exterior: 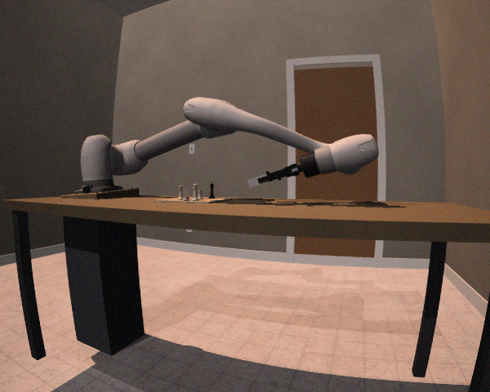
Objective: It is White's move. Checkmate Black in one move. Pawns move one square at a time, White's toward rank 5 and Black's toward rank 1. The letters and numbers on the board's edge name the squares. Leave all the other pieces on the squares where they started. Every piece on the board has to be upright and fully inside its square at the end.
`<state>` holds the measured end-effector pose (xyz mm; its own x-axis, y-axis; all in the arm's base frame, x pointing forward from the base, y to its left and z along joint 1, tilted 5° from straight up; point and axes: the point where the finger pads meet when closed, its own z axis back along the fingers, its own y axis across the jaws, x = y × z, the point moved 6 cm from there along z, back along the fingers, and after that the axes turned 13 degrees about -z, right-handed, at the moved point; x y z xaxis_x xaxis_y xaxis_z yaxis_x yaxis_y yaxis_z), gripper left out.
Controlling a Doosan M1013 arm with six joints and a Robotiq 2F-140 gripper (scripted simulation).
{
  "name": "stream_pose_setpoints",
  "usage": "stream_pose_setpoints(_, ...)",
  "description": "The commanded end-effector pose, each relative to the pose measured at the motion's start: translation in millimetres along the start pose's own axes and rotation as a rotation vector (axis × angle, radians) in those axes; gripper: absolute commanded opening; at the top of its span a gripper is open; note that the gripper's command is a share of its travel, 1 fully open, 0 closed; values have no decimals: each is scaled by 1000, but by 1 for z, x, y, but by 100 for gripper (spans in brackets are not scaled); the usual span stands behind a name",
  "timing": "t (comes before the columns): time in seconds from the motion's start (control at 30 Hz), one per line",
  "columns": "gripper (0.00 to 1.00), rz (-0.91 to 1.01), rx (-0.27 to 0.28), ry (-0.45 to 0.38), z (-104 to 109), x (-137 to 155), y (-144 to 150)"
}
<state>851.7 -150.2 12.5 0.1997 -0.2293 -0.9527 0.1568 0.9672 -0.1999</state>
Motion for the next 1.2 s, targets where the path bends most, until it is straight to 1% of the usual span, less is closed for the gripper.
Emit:
stream_pose_setpoints(0.0,100,0,0,0,0,0,0)
stream_pose_setpoints(0.4,100,0,5,-2,1,-4,-1)
stream_pose_setpoints(0.57,100,0,7,-2,8,-26,-4)
stream_pose_setpoints(0.63,100,0,7,-2,8,-26,-4)
stream_pose_setpoints(0.83,100,0,7,-2,19,-64,-9)
stream_pose_setpoints(0.93,100,0,7,-2,24,-78,-10)
stream_pose_setpoints(1.03,100,0,7,-2,25,-84,-11)
stream_pose_setpoints(1.17,100,0,7,-3,25,-82,-11)
